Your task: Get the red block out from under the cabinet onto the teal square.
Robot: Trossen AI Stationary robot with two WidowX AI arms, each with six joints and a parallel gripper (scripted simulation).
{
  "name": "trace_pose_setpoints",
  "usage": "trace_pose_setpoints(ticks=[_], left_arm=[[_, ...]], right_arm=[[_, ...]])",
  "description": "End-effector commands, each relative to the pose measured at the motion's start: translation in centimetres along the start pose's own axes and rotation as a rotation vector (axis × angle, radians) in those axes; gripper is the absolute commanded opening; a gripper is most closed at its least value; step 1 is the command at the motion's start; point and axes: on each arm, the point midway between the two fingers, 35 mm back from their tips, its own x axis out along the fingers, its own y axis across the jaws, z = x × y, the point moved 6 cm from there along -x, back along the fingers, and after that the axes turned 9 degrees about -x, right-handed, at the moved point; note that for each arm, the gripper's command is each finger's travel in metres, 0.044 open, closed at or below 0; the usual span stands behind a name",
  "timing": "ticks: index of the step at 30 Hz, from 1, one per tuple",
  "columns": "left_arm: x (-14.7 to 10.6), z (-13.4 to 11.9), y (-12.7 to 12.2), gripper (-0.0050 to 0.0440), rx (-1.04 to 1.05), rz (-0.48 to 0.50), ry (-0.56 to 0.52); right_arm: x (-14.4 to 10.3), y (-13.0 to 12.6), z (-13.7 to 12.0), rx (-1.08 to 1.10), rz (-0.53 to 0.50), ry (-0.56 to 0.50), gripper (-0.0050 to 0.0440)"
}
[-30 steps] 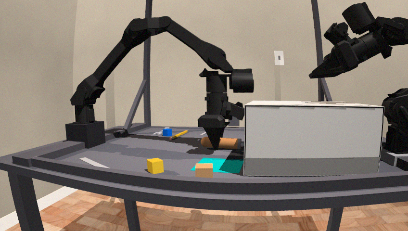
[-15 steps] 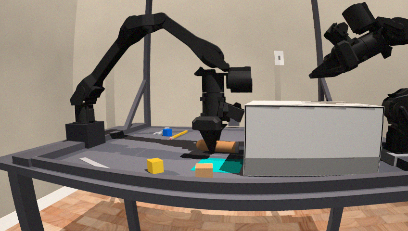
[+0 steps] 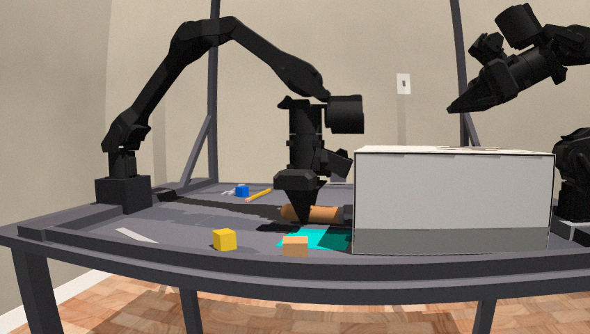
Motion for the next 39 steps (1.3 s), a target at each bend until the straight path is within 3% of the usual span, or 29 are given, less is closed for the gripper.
trace_pose_setpoints(ticks=[1, 12, 26, 39], left_arm=[[-0.2, 0.5, -0.1, 0.0440, 0.000, -0.002, -0.014], [-0.2, 0.5, -0.1, 0.0440, 0.000, -0.002, -0.014], [-0.2, 0.5, -0.1, 0.0440, 0.000, -0.002, -0.014], [-0.2, 0.5, -0.1, 0.0440, 0.000, -0.002, -0.014]], right_arm=[[-1.1, -0.6, 0.1, 0.014, -0.008, -0.031, 0.0109], [-1.4, -0.5, -0.2, 0.014, -0.010, -0.043, 0.0109], [-0.5, 0.1, -2.8, 0.013, -0.009, -0.041, 0.0109], [0.5, 1.0, -8.0, 0.011, -0.010, -0.038, 0.0109]])
